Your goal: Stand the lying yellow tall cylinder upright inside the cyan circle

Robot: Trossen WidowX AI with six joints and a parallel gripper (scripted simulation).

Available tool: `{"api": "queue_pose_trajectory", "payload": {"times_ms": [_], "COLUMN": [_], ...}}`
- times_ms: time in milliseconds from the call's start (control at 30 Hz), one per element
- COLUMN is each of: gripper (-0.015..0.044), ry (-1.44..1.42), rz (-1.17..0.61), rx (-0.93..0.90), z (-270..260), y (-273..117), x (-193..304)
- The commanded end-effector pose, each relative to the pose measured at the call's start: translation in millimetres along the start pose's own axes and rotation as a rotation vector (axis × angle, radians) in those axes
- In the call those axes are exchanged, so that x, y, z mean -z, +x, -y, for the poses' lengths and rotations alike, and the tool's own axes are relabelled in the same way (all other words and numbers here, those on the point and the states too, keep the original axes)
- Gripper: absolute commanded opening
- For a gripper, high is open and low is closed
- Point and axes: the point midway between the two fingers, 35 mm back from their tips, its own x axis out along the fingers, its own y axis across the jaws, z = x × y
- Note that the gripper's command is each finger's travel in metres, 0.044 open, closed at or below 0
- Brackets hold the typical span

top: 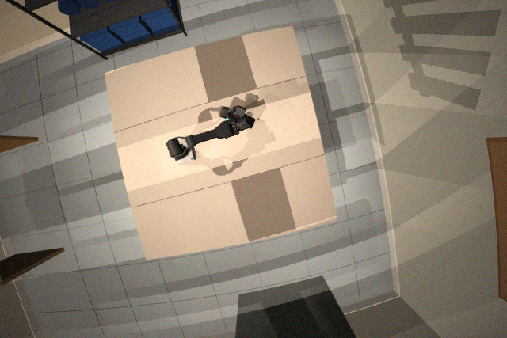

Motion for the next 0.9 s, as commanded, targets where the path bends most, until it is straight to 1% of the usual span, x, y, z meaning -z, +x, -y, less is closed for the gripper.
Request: {"api": "queue_pose_trajectory", "payload": {"times_ms": [0, 867], "gripper": [0.0105, 0.0105], "ry": [0.005, 0.011], "rz": [0.028, 0.200], "rx": [-0.002, -0.019], "z": [1.1, 5.8], "y": [-0.9, -5.1], "x": [-0.8, 0.6]}}
